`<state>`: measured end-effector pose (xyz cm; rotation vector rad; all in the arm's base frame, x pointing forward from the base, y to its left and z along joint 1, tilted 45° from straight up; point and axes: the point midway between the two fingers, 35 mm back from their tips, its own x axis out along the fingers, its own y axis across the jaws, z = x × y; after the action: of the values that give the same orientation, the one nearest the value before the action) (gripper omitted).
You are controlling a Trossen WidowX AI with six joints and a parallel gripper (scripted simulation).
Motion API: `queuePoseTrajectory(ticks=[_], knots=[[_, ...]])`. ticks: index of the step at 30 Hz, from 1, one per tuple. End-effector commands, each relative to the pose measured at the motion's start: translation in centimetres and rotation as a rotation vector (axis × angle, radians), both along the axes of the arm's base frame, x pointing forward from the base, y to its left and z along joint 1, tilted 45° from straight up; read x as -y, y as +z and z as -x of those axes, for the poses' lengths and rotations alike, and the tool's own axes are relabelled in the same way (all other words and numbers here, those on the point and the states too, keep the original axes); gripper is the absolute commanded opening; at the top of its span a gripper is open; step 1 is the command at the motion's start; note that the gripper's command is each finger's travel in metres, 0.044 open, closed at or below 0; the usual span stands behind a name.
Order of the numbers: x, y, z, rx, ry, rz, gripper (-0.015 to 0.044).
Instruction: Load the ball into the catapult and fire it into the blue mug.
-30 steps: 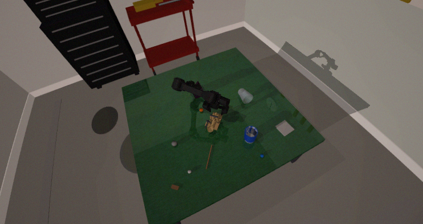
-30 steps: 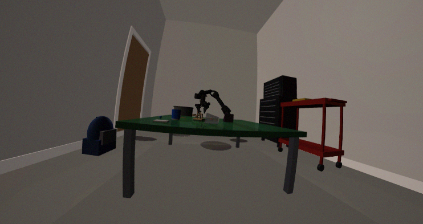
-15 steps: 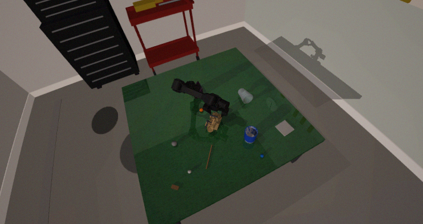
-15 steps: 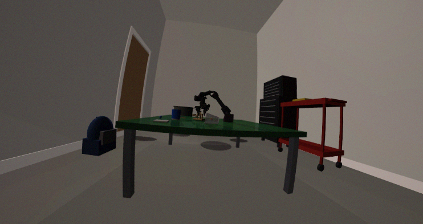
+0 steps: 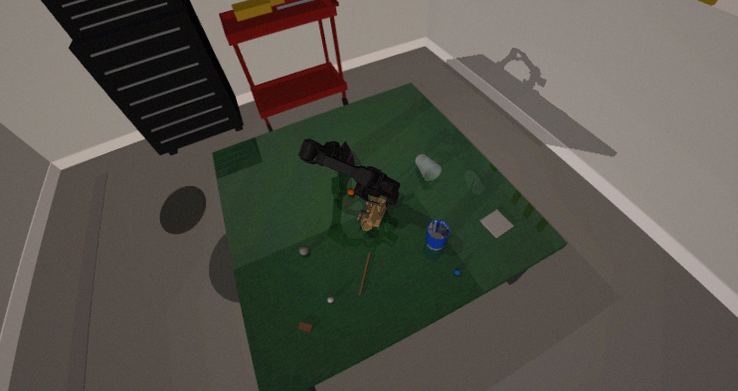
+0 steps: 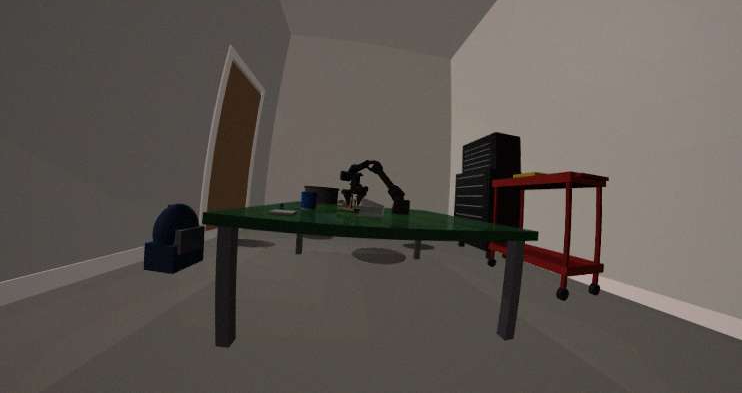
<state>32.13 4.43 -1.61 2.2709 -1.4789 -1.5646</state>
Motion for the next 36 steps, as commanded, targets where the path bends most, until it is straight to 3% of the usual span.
queuePoseTrajectory(ticks=[1,10,16,20,26,36], knots=[[0.0,0.0,0.0,0.0,0.0,0.0,0.0387],[0.0,0.0,0.0,0.0,0.0,0.0,0.0151],[0.0,0.0,0.0,0.0,0.0,0.0,0.0111],[-2.8,2.8,0.2,-0.001,0.0,-0.002,0.0006],[-3.7,3.5,0.4,0.014,-0.016,-0.003,0.0],[-5.5,1.6,2.1,0.246,-0.26,-0.024,0.0]])
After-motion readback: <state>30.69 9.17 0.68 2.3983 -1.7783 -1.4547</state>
